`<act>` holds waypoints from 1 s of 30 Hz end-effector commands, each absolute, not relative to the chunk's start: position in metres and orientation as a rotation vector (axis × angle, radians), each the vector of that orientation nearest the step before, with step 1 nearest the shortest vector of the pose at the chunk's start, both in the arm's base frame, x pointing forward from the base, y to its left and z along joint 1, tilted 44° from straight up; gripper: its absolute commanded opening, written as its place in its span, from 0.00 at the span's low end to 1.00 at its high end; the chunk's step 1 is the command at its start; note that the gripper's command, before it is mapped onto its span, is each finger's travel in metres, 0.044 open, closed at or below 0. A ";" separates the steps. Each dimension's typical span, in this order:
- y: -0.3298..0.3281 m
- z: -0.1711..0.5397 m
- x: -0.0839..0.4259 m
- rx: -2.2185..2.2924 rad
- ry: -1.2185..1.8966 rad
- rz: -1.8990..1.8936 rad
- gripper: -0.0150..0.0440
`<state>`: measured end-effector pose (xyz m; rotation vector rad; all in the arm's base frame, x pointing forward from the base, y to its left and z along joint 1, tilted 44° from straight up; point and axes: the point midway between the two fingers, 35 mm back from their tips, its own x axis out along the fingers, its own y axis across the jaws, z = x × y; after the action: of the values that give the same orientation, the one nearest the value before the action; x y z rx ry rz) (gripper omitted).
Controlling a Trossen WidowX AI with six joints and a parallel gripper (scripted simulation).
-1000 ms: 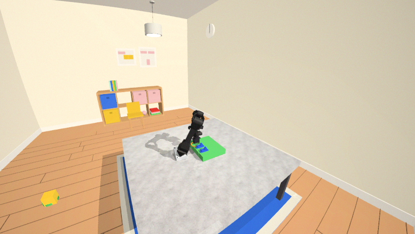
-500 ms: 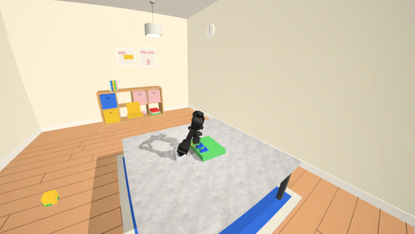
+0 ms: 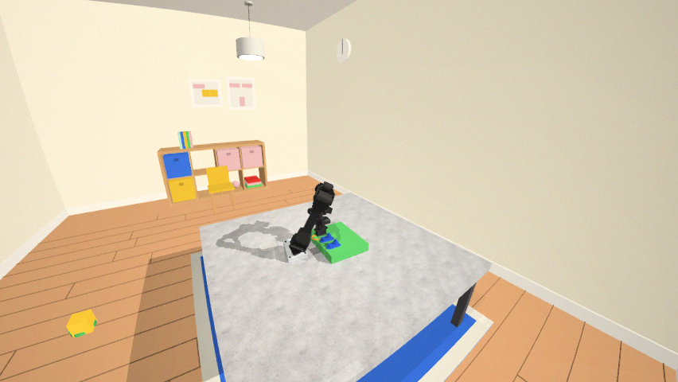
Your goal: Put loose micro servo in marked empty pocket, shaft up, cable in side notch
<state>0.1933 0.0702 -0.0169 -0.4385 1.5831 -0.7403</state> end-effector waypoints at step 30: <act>0.048 -0.040 0.188 -0.444 1.582 -0.740 0.25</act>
<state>0.1887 0.0504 -0.0383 -0.4386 1.5827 -0.7421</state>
